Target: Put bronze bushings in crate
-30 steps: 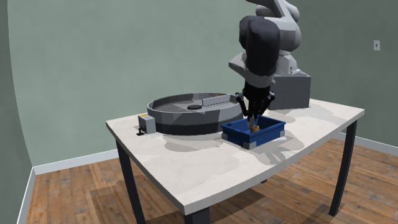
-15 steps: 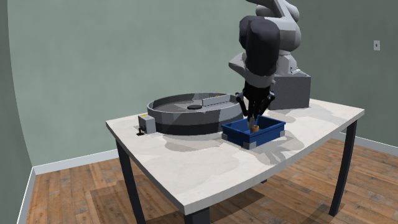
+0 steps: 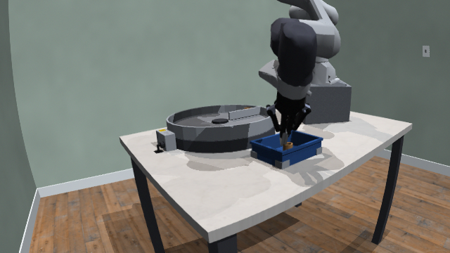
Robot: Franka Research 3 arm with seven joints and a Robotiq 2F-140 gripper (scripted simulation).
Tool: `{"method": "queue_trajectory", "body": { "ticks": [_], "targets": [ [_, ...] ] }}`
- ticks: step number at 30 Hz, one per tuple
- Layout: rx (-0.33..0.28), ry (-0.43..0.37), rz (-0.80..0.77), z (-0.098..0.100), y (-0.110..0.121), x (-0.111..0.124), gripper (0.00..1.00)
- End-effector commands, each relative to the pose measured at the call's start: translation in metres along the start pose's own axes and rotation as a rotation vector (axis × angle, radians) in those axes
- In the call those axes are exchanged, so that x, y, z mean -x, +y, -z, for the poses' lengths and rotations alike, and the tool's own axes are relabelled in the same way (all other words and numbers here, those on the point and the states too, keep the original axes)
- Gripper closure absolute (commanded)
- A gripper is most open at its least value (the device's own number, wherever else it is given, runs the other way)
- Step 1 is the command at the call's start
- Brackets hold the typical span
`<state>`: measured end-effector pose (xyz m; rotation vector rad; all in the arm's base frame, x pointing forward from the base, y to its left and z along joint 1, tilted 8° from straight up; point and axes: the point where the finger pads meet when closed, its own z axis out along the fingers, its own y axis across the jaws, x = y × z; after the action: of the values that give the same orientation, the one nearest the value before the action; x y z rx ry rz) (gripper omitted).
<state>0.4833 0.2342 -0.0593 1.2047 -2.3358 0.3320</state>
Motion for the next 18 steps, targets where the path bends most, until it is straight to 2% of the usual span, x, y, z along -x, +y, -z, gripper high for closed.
{"method": "queue_trajectory", "body": {
  "ticks": [1,18],
  "targets": [
    [-0.003,-0.002,-0.007,-0.0008,-0.0009,0.0017,1.0],
    [-0.003,-0.002,-0.007,-0.0036,-0.0003,0.0049,1.0]
  ]
}}
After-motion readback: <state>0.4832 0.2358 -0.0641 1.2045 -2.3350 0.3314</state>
